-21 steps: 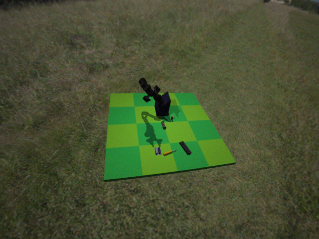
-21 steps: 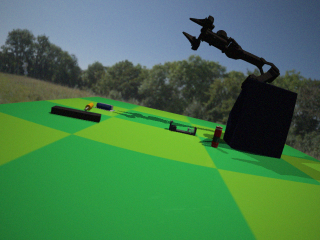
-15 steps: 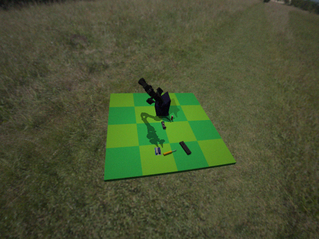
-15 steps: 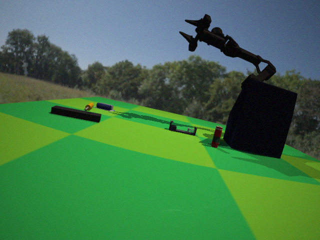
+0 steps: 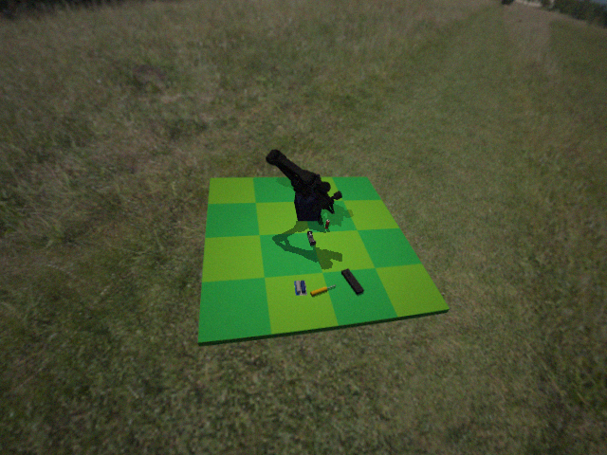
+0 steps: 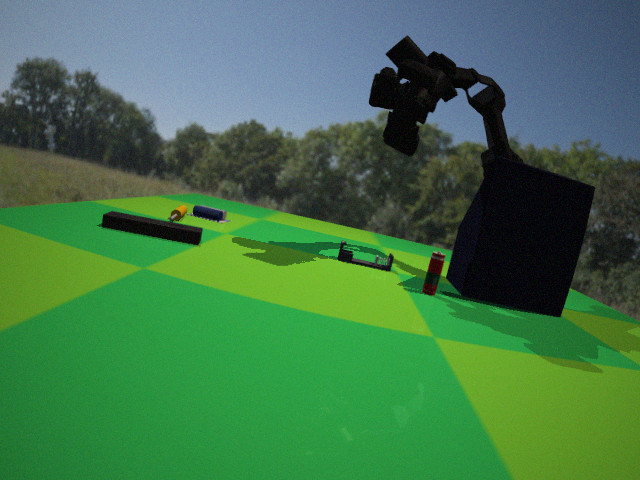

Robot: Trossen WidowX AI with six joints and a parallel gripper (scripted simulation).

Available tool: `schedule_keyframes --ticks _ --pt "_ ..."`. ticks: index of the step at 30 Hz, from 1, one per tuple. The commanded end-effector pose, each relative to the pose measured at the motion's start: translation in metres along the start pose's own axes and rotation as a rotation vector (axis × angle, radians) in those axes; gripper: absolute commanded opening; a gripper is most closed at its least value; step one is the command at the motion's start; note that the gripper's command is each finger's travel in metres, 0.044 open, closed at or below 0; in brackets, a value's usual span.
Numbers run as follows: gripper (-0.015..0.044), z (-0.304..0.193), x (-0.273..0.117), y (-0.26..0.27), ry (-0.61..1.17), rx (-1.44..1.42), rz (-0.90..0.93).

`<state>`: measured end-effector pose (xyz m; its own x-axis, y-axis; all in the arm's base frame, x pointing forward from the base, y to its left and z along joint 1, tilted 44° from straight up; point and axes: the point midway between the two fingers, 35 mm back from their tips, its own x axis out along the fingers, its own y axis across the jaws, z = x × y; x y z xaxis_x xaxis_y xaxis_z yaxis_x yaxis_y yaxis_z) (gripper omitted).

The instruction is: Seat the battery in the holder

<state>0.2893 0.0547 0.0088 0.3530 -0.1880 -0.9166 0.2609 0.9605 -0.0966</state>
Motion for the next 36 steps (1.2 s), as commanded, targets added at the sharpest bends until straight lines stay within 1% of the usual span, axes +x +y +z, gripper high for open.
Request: schedule_keyframes --ticks 1,5,7,8,16,26,36 --pt "0.0 -0.055 0.024 -0.015 0.189 -0.045 -0.22" --pt "0.0 -0.104 0.033 -0.04 0.328 -0.128 -0.474" --pt "0.0 -0.121 0.031 -0.053 0.369 -0.176 -0.594" --pt "0.0 -0.125 0.031 -0.057 0.378 -0.19 -0.626" --pt "0.0 -0.127 0.032 -0.059 0.381 -0.194 -0.636" --pt "0.0 -0.148 0.087 -0.105 0.38 -0.195 -0.639" --pt "0.0 -0.151 0.093 -0.103 0.38 -0.195 -0.638"
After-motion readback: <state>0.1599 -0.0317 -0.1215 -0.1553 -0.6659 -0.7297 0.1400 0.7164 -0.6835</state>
